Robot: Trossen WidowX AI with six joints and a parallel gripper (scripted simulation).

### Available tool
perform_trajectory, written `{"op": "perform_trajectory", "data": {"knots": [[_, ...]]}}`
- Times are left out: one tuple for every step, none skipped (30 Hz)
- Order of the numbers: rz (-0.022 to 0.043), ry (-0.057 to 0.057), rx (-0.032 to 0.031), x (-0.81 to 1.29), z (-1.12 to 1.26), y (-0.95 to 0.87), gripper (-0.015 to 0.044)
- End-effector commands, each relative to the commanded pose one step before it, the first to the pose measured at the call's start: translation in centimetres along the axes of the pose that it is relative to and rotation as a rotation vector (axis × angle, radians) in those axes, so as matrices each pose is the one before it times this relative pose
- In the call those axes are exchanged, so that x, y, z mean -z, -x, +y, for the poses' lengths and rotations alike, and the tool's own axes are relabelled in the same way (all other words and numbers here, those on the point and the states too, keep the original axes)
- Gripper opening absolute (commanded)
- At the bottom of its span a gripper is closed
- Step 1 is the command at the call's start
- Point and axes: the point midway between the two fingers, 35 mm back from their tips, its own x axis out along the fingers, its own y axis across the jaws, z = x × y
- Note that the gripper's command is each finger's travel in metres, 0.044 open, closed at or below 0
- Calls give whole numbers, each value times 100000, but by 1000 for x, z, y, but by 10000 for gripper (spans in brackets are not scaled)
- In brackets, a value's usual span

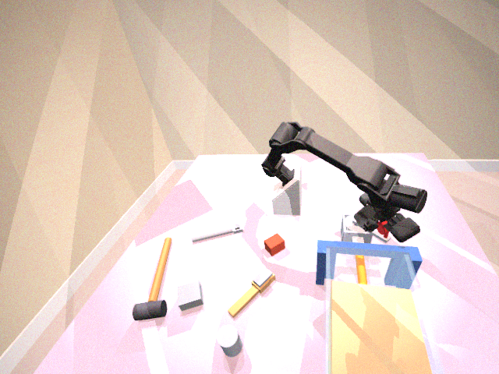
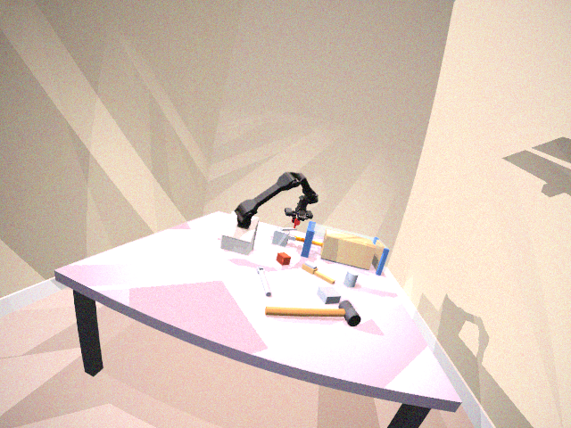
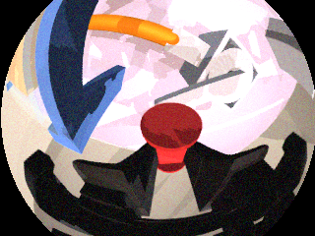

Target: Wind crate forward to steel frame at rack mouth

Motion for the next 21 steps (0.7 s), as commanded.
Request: {"op": "perform_trajectory", "data": {"knots": [[1811, 1947, 1786, 1819, -1190, -982, 0], [9, 3, 3, 91, -70, -40, 0], [14, 5, 4, 137, -112, -61, 0], [9, 4, 3, 89, -73, -40, 0], [14, 6, 5, 134, -117, -59, 0], [9, 4, 3, 87, -76, -39, 0], [13, 6, 5, 131, -121, -58, 0], [8, 4, 4, 85, -79, -38, 0], [13, 6, 5, 128, -125, -57, 0], [8, 4, 4, 82, -82, -37, 0], [13, 6, 6, 124, -129, -55, 0], [8, 4, 4, 80, -84, -36, 0], [13, 6, 6, 121, -133, -54, 0], [8, 4, 4, 78, -87, -35, 0], [13, 6, 7, 117, -137, -52, 0], [8, 4, 5, 75, -89, -34, 0], [12, 6, 7, 113, -141, -50, 0], [8, 4, 5, 73, -92, -33, 0], [12, 6, 7, 110, -145, -49, 0], [8, 4, 5, 70, -94, -32, 0], [12, 6, 8, 106, -149, -47, 0]]}}
